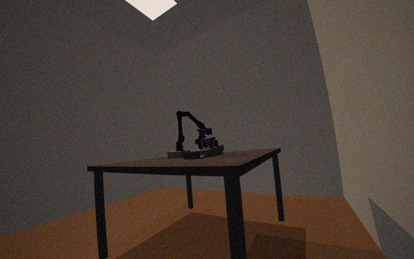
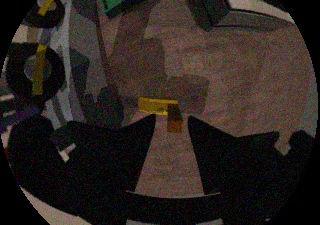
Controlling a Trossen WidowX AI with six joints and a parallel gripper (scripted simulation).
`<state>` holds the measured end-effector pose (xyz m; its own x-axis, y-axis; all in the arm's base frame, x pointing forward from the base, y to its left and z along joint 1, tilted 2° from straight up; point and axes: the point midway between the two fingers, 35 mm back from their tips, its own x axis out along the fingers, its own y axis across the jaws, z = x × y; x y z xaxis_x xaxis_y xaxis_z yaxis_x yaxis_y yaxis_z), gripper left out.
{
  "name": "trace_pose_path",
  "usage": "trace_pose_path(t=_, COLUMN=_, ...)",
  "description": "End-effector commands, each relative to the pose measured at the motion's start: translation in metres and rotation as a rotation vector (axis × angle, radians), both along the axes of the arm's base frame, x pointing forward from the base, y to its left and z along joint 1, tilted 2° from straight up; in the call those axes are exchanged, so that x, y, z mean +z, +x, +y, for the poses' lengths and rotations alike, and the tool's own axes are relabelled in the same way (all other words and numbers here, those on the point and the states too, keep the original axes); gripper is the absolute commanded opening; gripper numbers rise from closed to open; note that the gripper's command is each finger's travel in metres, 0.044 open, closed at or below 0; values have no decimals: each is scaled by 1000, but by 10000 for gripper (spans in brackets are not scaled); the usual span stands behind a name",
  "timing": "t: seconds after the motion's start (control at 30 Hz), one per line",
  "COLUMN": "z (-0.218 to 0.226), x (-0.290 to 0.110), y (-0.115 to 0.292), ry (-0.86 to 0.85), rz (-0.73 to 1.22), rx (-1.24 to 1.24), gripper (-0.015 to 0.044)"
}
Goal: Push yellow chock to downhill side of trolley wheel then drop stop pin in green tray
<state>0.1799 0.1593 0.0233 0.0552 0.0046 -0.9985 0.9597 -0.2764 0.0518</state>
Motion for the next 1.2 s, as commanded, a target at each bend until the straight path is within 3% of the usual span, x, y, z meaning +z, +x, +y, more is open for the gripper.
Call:
trace_pose_path(t=0.0, z=0, x=-8, y=-1, ry=-1, rz=8, rx=5, gripper=190)
trace_pose_path(t=0.33, z=-1, x=-20, y=-1, ry=-1, rz=8, rx=5, gripper=190)
trace_pose_path(t=0.5, z=-1, x=-17, y=0, ry=-3, rz=3, rx=0, gripper=59)
trace_pose_path(t=0.77, z=-1, x=-15, y=0, ry=-3, rz=3, rx=0, gripper=0)
trace_pose_path(t=1.17, z=-2, x=26, y=-3, ry=-1, rz=8, rx=5, gripper=0)
